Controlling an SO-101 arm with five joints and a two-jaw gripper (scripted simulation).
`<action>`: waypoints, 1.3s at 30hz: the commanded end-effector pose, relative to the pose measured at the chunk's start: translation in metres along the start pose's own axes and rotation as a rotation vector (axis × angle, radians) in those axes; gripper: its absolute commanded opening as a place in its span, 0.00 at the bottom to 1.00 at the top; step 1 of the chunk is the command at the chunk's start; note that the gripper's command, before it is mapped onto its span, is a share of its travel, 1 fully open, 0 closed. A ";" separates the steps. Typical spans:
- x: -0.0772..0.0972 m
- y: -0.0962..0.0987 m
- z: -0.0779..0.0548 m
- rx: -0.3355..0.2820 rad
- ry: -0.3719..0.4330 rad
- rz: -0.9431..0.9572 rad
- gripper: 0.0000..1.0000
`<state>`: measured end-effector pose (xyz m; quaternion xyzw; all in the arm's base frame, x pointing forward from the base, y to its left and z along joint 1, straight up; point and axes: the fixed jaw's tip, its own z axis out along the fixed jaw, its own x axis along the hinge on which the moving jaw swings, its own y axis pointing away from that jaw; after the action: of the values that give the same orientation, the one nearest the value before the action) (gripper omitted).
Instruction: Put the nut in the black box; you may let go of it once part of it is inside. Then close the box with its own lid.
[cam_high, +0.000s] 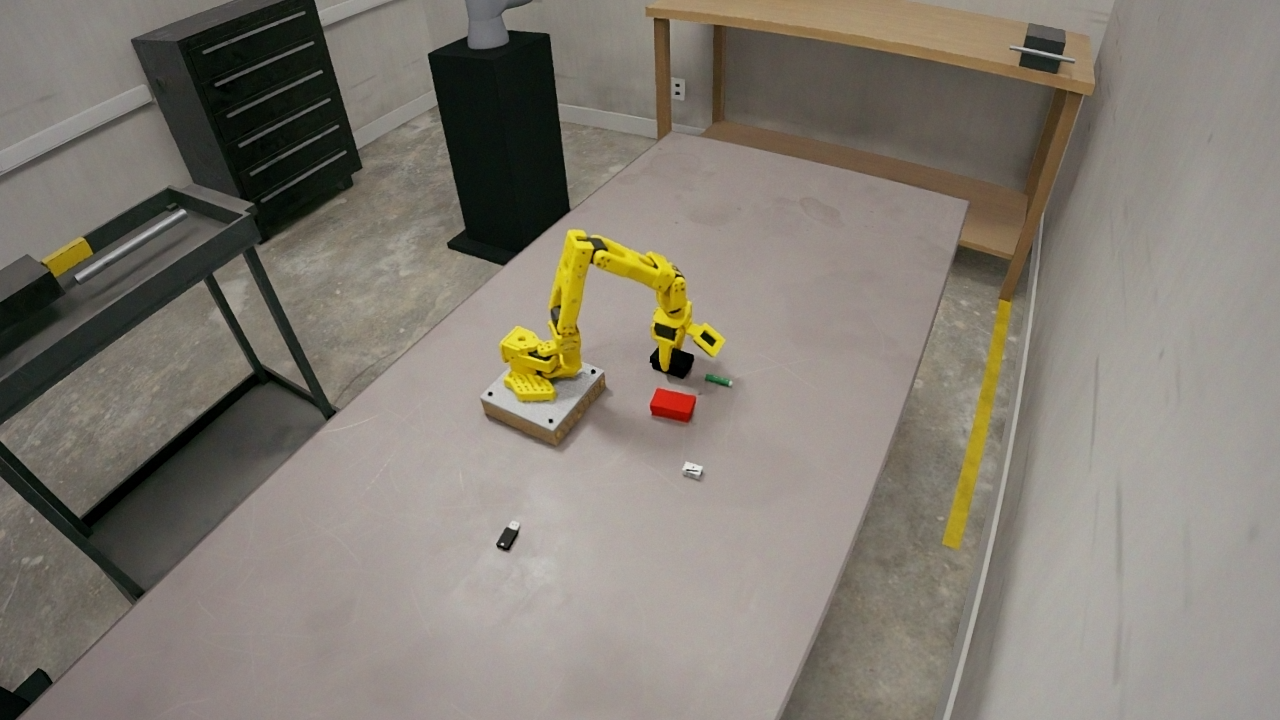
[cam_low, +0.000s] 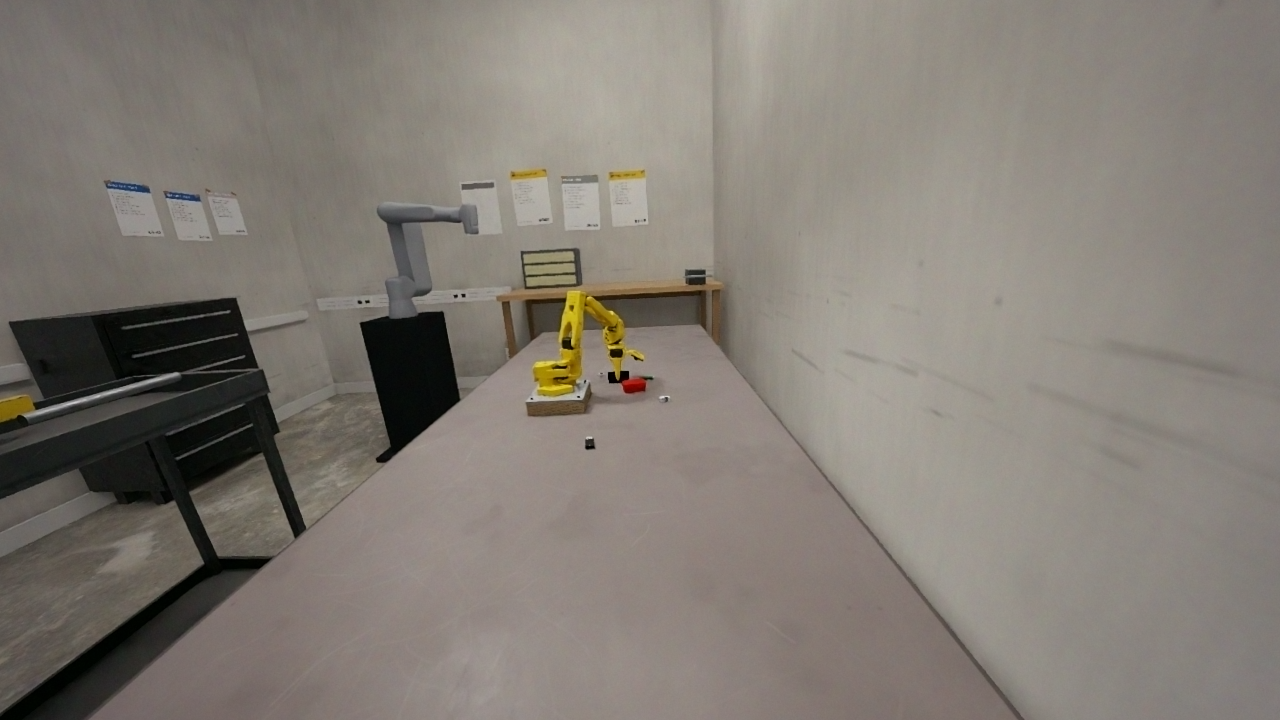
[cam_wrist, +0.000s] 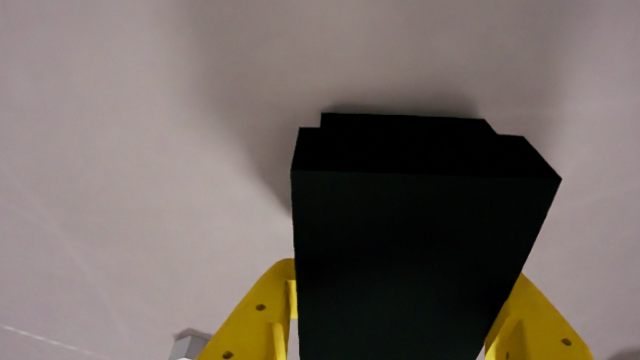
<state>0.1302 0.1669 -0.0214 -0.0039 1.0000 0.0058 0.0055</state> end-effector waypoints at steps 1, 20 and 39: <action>0.003 -0.002 0.002 0.012 0.012 0.000 0.20; 0.003 -0.001 0.001 0.012 0.012 0.000 0.20; 0.002 0.000 -0.023 0.012 0.012 -0.001 0.20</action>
<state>0.1263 0.1622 -0.0089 -0.0039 0.9999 -0.0104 -0.0079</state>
